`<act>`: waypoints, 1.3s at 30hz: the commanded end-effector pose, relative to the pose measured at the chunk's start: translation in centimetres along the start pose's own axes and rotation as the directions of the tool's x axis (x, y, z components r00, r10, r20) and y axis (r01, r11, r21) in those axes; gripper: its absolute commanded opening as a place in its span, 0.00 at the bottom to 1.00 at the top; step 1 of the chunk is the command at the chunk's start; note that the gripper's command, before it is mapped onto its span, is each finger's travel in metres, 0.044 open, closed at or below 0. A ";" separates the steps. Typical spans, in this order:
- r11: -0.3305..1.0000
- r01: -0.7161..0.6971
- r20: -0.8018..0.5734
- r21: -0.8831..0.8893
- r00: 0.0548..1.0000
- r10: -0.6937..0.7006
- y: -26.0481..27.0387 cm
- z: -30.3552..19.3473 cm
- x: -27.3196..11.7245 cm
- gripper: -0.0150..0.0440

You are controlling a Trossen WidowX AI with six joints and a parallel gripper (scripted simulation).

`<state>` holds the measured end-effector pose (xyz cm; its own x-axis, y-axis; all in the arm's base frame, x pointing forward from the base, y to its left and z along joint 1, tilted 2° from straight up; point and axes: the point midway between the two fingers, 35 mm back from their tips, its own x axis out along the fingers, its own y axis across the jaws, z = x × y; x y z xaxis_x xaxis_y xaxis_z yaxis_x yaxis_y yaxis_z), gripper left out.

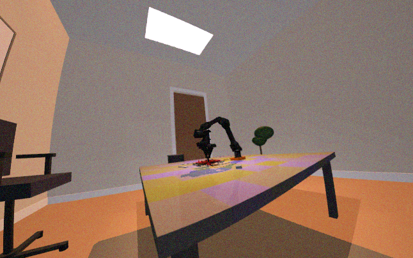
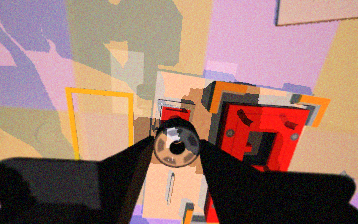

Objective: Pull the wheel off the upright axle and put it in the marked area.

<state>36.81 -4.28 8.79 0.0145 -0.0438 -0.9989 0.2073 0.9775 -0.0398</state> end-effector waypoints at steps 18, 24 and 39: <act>1.000 -0.004 0.002 0.000 1.000 0.004 0.0 0.0 -2.6 0.25; 1.000 -0.004 0.002 0.000 1.000 0.004 -0.1 -0.1 -4.1 0.25; 1.000 -0.008 -0.002 -0.001 1.000 0.008 5.9 -3.2 -3.8 0.25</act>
<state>35.48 0.77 12.26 0.0141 -0.0412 -0.9991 0.2037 0.9783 -0.0374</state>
